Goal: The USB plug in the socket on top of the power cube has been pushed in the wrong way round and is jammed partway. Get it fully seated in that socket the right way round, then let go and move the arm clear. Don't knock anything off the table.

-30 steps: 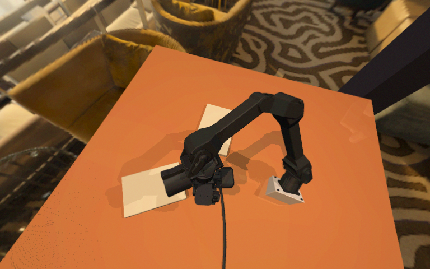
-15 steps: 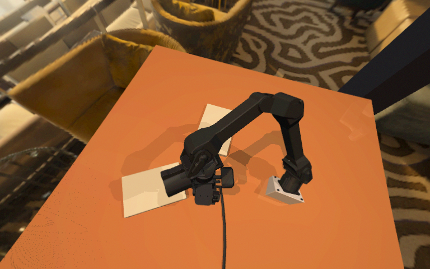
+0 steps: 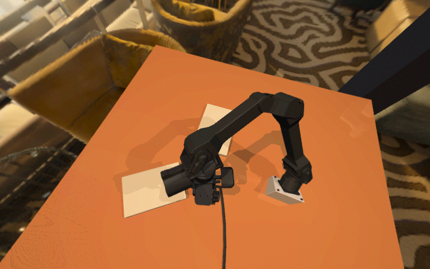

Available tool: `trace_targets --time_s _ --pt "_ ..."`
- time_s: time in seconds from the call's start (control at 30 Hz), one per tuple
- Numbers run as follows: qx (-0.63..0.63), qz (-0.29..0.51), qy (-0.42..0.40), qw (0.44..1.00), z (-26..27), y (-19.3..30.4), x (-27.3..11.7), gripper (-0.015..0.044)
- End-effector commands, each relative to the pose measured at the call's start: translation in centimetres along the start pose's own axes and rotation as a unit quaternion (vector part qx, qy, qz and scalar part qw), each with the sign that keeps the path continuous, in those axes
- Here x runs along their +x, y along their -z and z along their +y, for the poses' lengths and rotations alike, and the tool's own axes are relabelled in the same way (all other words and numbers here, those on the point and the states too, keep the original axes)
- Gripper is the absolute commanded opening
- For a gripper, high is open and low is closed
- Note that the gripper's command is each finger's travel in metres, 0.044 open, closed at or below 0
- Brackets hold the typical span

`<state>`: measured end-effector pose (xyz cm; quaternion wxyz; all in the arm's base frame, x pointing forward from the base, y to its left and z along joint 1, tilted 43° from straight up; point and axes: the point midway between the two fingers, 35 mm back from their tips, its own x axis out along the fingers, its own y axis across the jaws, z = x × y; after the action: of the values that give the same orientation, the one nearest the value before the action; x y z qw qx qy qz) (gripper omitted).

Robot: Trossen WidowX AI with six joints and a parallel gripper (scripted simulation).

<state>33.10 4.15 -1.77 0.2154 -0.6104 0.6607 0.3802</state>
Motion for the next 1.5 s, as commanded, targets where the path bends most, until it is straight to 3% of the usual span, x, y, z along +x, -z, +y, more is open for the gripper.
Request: trace_targets --time_s 0.0,1.47 --pt "0.000 0.000 0.000 1.000 0.0 0.0 -0.1 0.0000" --pt "-0.001 0.000 0.000 1.000 0.0 0.0 -2.9 0.0000"
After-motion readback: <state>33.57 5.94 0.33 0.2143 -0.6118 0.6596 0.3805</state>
